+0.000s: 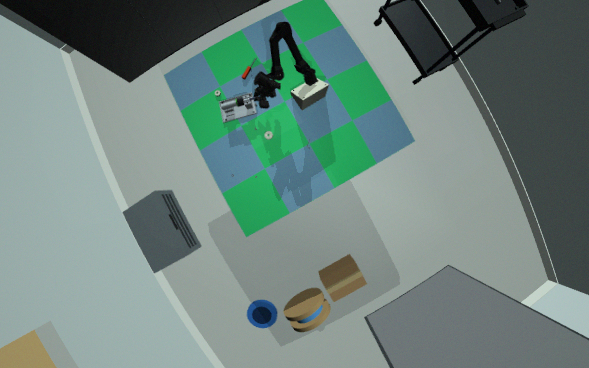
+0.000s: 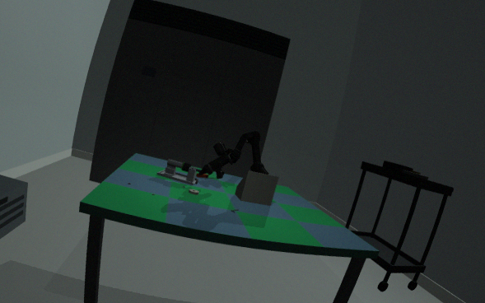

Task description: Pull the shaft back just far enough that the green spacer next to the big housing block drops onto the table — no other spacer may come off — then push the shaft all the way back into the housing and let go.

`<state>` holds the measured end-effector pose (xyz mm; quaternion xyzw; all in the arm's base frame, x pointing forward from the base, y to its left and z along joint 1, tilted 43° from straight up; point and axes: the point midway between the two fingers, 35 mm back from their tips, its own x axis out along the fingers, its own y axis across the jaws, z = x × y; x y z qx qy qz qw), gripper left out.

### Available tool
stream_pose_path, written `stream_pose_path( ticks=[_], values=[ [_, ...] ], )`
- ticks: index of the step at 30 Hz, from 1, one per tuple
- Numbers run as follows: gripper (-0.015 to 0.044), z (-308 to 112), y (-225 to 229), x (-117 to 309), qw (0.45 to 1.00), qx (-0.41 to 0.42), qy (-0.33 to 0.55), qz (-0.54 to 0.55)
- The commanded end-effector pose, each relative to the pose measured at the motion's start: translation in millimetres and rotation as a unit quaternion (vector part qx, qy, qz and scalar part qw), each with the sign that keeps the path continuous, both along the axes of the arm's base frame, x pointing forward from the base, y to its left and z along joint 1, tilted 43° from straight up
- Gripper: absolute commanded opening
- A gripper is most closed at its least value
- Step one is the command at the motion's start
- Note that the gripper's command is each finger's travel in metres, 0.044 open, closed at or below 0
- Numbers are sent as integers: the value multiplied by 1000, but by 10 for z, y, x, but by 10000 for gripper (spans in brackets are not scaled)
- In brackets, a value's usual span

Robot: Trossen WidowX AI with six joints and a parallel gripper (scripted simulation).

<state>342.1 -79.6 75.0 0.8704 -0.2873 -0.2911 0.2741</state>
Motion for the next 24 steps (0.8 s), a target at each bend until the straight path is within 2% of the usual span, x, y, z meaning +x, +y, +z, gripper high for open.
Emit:
stream_pose_path(
  ticks=[1, 24],
  values=[
    [0, 2, 0, -11, 1000, 1, -1, -1],
    [0, -4, 6, -33, 1000, 1, -1, -1]
  ],
)
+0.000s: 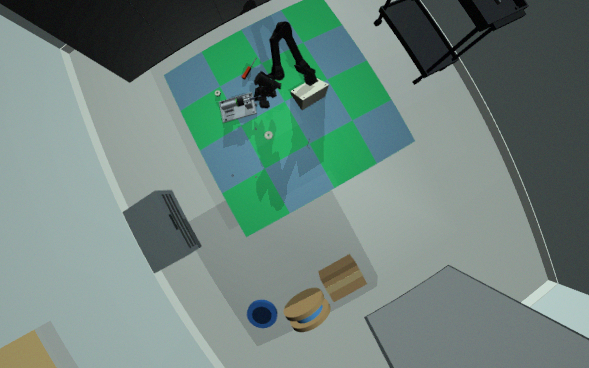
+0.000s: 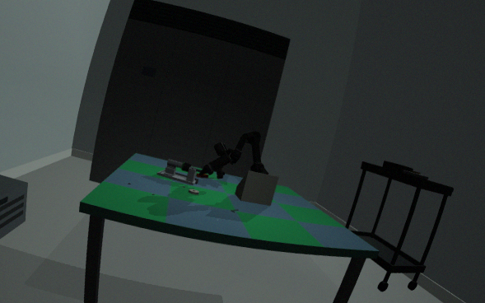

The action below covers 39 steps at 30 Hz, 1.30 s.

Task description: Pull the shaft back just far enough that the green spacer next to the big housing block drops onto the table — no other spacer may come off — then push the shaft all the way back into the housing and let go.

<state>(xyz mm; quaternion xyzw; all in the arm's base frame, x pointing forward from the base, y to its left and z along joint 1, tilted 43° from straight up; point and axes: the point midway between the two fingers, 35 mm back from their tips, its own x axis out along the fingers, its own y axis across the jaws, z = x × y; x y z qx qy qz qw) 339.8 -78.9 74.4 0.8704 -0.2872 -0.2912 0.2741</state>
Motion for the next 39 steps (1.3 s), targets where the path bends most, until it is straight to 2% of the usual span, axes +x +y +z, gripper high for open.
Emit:
stream_pose_path(
  ticks=[1, 39],
  values=[
    [0, 3, 0, -10, 1000, 1, -2, -1],
    [0, -7, 10, -47, 1000, 1, -1, -1]
  ],
)
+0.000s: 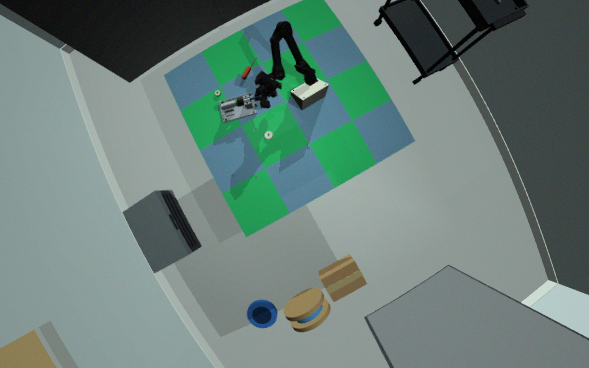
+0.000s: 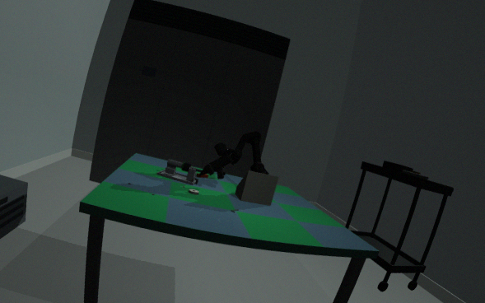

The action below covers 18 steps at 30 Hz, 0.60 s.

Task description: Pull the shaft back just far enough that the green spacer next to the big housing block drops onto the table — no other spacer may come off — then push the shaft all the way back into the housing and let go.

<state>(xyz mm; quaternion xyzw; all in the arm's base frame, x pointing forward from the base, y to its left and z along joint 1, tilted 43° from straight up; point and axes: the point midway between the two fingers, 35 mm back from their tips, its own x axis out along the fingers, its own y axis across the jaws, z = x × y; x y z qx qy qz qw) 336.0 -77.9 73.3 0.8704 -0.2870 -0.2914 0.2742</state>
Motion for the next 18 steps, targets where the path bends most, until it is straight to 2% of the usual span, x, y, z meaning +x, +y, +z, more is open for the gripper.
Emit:
stream_pose_path(
  ticks=[1, 18],
  values=[
    [0, 3, -1, -11, 1000, 1, -2, -1],
    [0, -1, 4, -27, 1000, 1, -2, -1]
  ],
)
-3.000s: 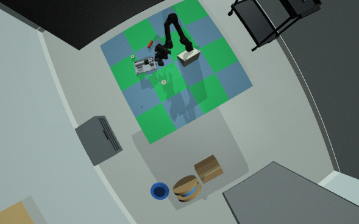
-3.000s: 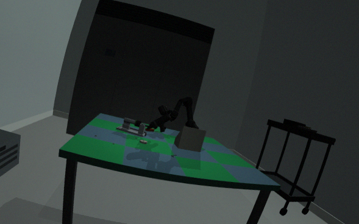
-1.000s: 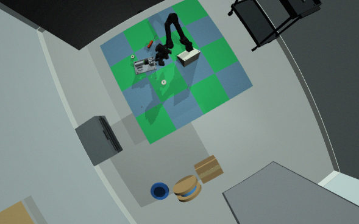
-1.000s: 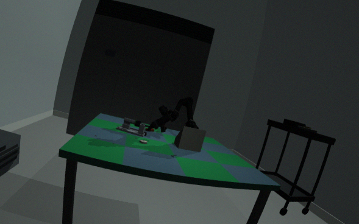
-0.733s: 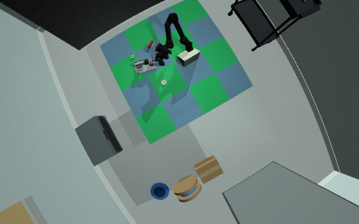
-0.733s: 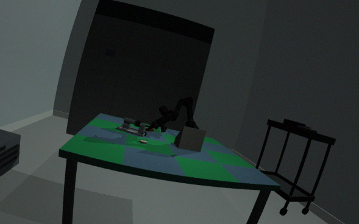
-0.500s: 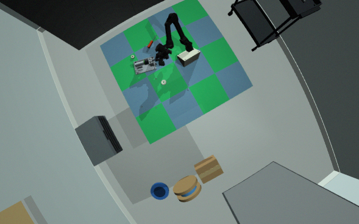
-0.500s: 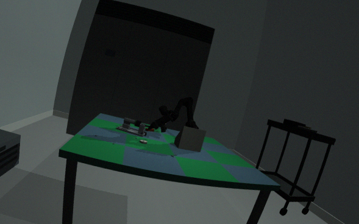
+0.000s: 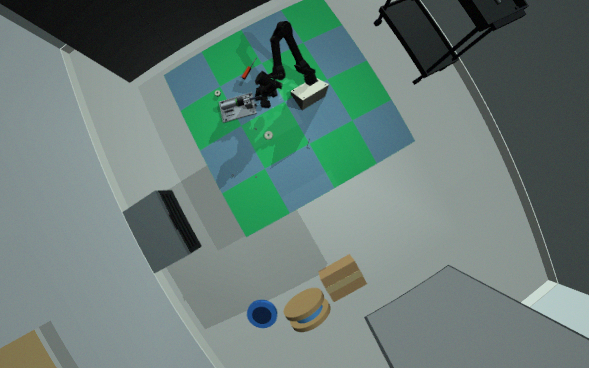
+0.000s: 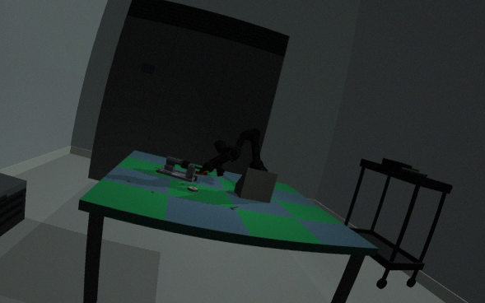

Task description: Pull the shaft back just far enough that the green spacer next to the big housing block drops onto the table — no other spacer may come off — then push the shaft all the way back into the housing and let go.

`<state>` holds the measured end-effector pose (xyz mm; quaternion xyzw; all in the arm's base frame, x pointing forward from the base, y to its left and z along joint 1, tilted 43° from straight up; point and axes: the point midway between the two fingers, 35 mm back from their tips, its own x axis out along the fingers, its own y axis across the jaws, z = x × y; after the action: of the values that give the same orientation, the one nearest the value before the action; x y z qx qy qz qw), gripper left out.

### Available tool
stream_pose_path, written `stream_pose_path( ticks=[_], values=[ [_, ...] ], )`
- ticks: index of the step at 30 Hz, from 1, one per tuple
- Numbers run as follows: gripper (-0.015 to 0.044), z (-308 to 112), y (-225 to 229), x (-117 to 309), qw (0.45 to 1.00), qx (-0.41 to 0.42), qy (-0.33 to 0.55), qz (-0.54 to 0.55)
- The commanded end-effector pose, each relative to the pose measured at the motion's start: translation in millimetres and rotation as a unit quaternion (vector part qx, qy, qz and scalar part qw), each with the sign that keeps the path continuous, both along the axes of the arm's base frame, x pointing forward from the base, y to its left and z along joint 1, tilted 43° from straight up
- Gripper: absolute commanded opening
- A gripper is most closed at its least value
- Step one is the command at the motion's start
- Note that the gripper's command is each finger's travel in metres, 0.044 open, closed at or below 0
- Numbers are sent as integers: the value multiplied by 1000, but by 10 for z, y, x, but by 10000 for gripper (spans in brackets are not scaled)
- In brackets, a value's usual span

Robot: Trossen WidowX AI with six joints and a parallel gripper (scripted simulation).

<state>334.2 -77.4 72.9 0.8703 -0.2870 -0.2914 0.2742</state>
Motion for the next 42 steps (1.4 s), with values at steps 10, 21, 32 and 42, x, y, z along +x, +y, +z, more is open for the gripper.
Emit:
stream_pose_path(
  ticks=[10, 21, 32, 42],
  values=[
    [0, 1, 2, -19, 1000, 1, -2, -1],
    [0, -4, 4, -14, 1000, 0, 0, 0],
    [0, -1, -3, 9, 1000, 1, -2, -1],
    [0, 7, -12, 44, 1000, 1, -2, -1]
  ],
)
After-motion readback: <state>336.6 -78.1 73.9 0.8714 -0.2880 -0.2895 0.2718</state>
